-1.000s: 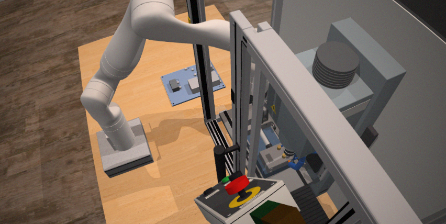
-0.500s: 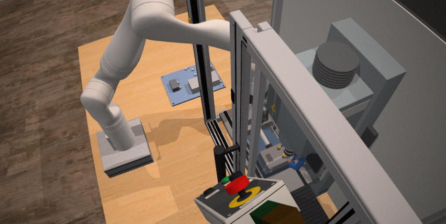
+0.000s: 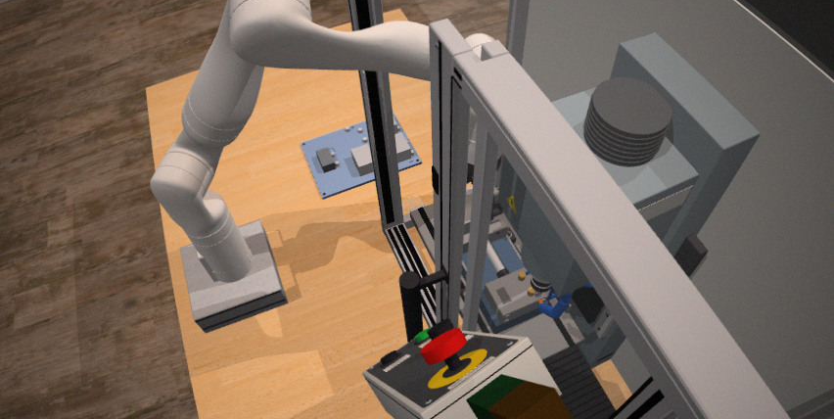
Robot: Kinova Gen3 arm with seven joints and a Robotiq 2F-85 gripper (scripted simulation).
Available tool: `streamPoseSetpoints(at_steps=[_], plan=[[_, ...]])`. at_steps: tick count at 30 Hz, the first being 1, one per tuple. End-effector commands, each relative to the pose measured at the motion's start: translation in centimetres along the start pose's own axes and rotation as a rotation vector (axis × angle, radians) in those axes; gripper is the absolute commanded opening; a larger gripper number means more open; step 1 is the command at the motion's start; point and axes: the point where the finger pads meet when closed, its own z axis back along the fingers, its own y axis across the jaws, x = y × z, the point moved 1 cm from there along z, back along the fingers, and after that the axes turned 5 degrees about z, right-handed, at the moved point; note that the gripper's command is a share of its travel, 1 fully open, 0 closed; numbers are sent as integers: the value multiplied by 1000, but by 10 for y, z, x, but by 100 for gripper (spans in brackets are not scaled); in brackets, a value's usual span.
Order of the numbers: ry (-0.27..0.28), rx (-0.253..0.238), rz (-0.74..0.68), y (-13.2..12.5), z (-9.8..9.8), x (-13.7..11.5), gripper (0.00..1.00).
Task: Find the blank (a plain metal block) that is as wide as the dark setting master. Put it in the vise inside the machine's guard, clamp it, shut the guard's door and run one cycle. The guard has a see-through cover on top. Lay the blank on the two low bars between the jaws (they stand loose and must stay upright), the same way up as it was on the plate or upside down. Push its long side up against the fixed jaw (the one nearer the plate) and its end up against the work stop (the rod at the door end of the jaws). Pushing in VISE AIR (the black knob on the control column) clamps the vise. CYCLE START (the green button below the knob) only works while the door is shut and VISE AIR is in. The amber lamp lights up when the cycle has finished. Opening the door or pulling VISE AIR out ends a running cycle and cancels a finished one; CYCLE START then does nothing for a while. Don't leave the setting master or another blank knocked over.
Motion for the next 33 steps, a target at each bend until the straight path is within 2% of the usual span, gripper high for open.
streamPoseSetpoints(at_steps=[1, 7, 12, 24, 29, 33], plan=[[5, -1, -1, 1, 7, 0, 100], [5, -1, -1, 1, 7, 0, 100], [5, -1, -1, 1, 44, 0, 100], [5, -1, -1, 1, 44, 0, 100], [5, -1, -1, 1, 65, 0, 100], [5, -1, -1, 1, 65, 0, 100]])
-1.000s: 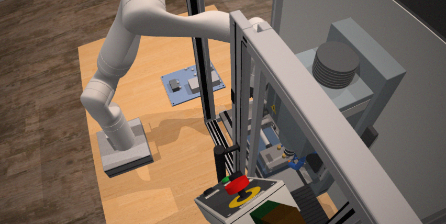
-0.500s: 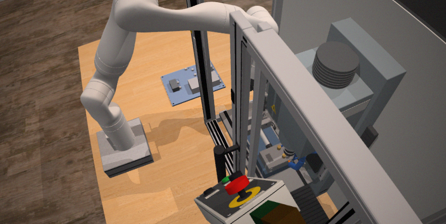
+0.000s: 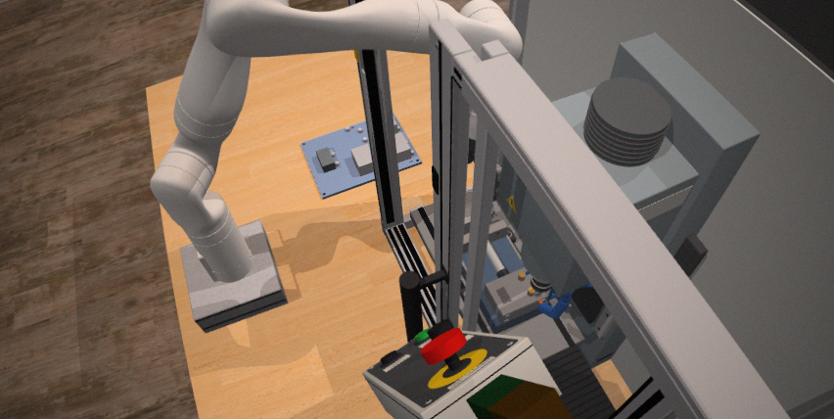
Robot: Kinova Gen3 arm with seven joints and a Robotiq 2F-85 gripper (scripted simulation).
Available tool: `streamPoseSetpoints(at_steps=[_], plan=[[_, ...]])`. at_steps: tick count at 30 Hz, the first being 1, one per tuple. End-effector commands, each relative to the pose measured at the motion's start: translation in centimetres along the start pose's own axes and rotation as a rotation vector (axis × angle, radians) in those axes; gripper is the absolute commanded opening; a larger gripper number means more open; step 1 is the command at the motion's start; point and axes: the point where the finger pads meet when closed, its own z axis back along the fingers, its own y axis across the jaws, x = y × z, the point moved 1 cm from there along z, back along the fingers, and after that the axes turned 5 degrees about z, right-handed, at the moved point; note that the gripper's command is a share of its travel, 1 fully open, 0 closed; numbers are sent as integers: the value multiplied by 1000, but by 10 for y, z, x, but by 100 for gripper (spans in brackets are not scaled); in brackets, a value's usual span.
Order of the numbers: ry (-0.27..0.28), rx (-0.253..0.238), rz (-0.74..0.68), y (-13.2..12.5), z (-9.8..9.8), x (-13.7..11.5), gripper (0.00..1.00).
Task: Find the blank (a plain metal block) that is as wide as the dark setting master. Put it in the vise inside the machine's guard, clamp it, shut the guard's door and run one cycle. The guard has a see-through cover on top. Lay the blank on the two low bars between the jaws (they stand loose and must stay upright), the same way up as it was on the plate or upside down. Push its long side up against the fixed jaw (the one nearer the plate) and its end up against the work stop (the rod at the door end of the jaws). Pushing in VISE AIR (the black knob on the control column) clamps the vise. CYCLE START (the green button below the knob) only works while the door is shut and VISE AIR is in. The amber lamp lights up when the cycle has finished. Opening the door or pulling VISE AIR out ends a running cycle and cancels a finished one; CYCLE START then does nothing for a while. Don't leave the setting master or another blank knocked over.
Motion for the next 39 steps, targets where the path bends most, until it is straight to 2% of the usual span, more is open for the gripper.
streamPoseSetpoints(at_steps=[1, 8, 13, 25, 30, 39], plan=[[4, -3, 1, 0, 6, 0, 100], [4, -3, 1, 0, 6, 0, 100], [4, -3, 1, -1, 4, 49, 100], [4, -3, 1, -1, 4, 49, 100], [4, -3, 1, -2, 3, 100, 100], [4, -3, 1, -2, 3, 100, 100]])
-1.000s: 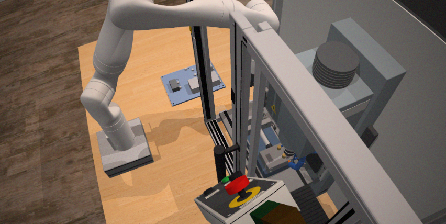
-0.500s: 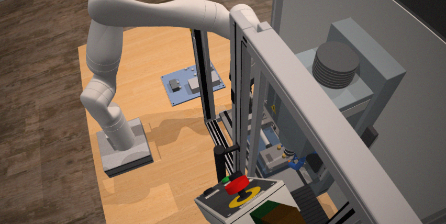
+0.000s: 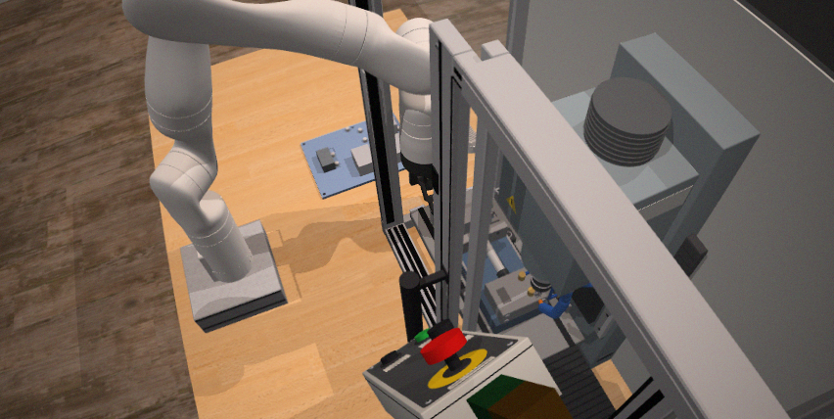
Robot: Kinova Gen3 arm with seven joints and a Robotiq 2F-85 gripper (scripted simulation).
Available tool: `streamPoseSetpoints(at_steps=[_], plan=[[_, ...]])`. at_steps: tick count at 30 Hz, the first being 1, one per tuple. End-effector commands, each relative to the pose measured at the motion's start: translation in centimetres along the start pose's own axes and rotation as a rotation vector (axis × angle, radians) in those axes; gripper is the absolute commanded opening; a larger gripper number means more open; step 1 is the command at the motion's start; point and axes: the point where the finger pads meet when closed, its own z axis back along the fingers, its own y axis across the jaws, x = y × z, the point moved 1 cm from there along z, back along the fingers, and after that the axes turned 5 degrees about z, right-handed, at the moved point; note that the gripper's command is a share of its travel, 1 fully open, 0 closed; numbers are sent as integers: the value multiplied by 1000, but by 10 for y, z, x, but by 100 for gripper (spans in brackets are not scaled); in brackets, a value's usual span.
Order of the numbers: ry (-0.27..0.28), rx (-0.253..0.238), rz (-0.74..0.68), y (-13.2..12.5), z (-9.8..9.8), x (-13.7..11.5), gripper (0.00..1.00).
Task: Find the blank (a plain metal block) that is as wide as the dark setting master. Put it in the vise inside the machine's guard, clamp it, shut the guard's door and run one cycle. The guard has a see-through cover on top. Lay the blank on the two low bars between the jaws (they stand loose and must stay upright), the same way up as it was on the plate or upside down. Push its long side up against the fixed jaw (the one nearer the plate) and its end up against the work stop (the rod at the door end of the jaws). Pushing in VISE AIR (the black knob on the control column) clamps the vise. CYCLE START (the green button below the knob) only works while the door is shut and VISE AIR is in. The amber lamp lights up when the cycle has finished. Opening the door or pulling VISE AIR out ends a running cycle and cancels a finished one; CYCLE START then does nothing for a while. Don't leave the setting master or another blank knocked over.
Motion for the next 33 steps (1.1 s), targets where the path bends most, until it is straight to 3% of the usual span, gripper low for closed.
streamPoseSetpoints(at_steps=[1, 3, 8, 20, 25, 33], plan=[[13, 2, -4, 2, 3, 0, 100], [13, 2, -4, 2, 3, 0, 100], [12, 2, -4, -1, 2, 50, 100], [12, 2, -4, -1, 2, 50, 100], [12, 2, -4, -3, 2, 101, 100], [12, 2, -4, -3, 2, 101, 100]])
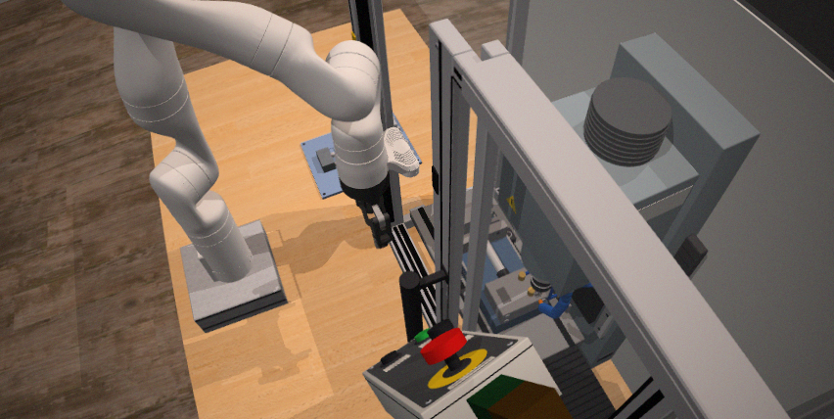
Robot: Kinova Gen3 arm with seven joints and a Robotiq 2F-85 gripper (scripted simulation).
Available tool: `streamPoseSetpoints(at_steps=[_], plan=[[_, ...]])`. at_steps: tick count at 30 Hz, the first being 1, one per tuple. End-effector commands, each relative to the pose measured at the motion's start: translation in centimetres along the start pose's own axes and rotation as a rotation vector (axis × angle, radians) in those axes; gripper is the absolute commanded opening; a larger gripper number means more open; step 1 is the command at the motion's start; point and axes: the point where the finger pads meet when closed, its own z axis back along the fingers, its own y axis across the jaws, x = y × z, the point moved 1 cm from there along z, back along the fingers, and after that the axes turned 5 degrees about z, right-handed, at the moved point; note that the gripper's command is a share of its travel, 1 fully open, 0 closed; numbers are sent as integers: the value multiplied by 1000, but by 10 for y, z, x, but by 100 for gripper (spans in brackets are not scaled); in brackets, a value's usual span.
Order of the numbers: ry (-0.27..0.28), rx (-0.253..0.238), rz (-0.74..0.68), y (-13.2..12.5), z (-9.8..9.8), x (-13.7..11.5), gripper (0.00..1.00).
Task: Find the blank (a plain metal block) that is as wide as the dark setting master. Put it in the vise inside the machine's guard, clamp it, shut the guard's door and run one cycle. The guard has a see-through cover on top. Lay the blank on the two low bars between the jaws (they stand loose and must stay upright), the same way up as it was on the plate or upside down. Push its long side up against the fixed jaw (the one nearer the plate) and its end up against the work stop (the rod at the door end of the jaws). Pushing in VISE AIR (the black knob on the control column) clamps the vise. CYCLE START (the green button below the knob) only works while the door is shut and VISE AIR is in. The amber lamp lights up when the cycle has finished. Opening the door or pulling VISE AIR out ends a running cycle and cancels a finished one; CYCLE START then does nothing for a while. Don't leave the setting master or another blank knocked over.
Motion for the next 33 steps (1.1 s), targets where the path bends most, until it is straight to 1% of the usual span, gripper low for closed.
streamPoseSetpoints(at_steps=[1, 4, 5, 9, 21, 22, 26, 33], plan=[[13, 5, -6, 2, 2, 0, 100], [13, 5, -6, 2, 2, 0, 100], [6, 4, -3, 1, 2, 10, 100], [13, 5, -6, 1, 3, 50, 100], [13, 5, -6, 1, 3, 50, 100], [5, 3, -4, 0, 3, 52, 100], [13, 5, -6, 1, 3, 57, 100], [13, 5, -6, 1, 3, 57, 100]])
